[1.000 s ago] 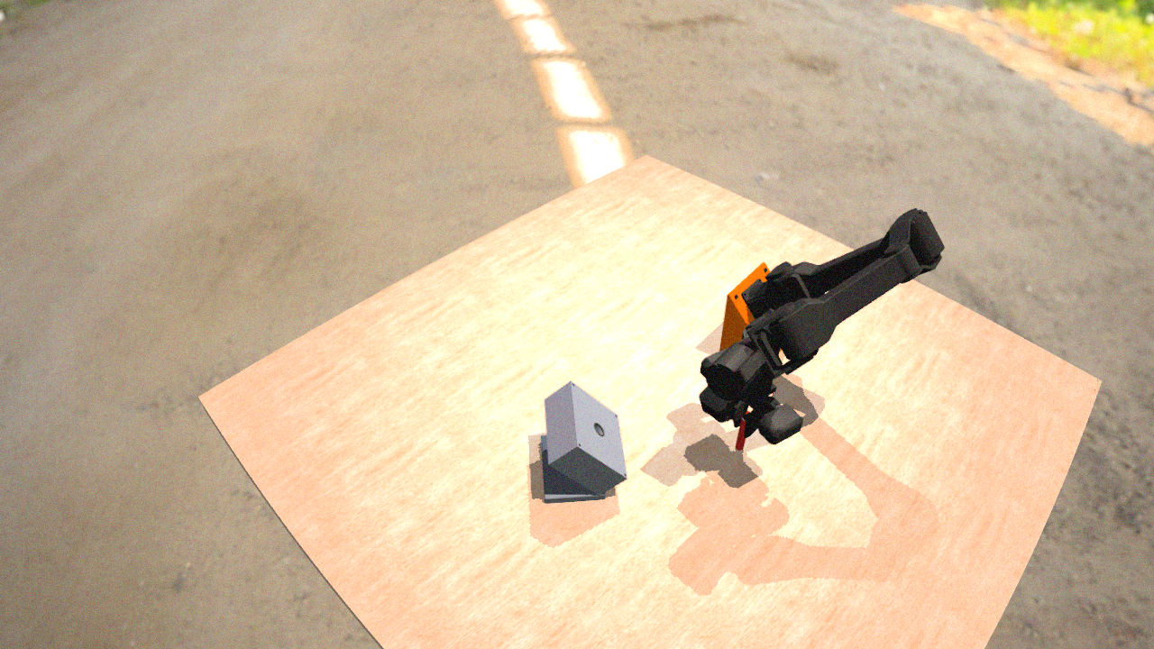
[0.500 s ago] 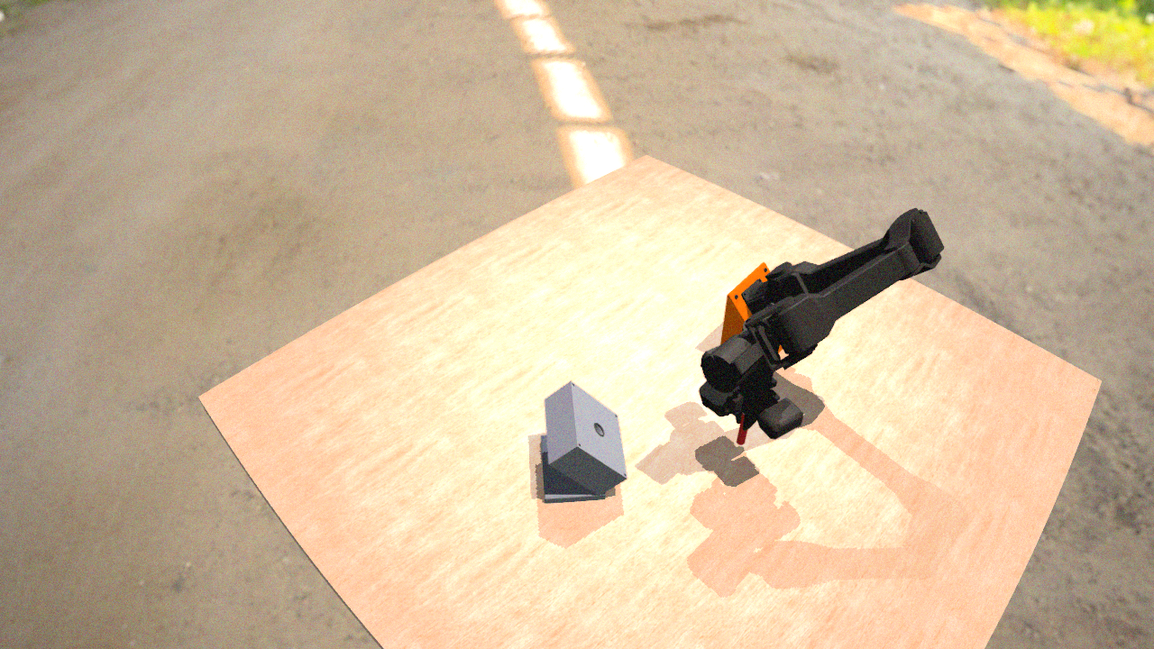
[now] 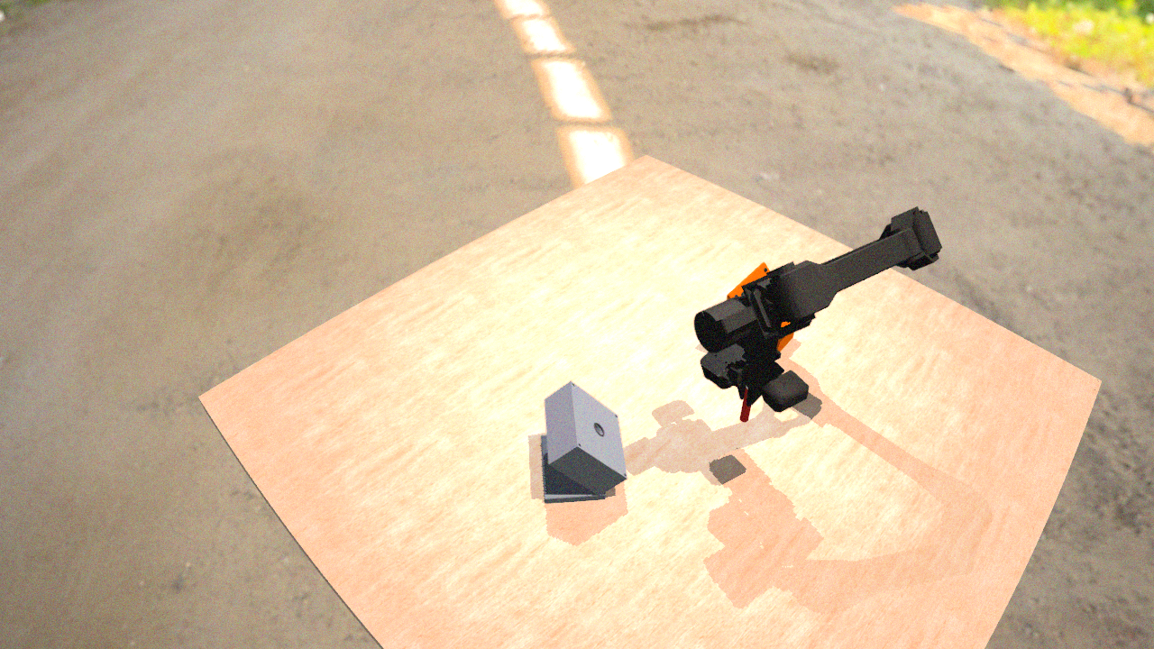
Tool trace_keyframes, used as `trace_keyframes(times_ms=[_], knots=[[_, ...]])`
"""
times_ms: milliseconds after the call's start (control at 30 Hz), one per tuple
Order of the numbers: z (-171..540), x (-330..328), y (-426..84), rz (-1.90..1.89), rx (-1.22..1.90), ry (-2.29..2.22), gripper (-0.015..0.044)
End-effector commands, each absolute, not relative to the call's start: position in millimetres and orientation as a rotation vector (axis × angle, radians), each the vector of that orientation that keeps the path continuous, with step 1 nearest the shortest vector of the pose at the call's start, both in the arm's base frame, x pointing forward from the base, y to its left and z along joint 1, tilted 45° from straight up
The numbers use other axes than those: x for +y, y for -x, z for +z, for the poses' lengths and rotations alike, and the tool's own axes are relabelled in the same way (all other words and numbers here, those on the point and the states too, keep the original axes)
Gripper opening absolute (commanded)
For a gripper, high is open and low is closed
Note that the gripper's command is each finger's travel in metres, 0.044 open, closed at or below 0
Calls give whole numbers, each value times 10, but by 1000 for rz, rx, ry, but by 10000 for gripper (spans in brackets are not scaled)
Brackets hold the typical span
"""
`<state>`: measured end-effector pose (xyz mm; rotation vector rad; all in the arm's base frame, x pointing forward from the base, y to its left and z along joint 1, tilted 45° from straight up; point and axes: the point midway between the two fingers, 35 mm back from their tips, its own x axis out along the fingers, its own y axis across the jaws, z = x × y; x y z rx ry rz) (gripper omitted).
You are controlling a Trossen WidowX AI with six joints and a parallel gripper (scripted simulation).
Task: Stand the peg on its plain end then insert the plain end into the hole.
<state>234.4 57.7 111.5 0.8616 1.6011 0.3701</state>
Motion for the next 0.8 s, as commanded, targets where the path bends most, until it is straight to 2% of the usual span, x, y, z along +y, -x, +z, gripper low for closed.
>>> trace_keyframes(times_ms=[0,767], knots=[[1198,493,-2346,374,1599,-854,0],[1028,348,-2489,168,1532,-816,0]])
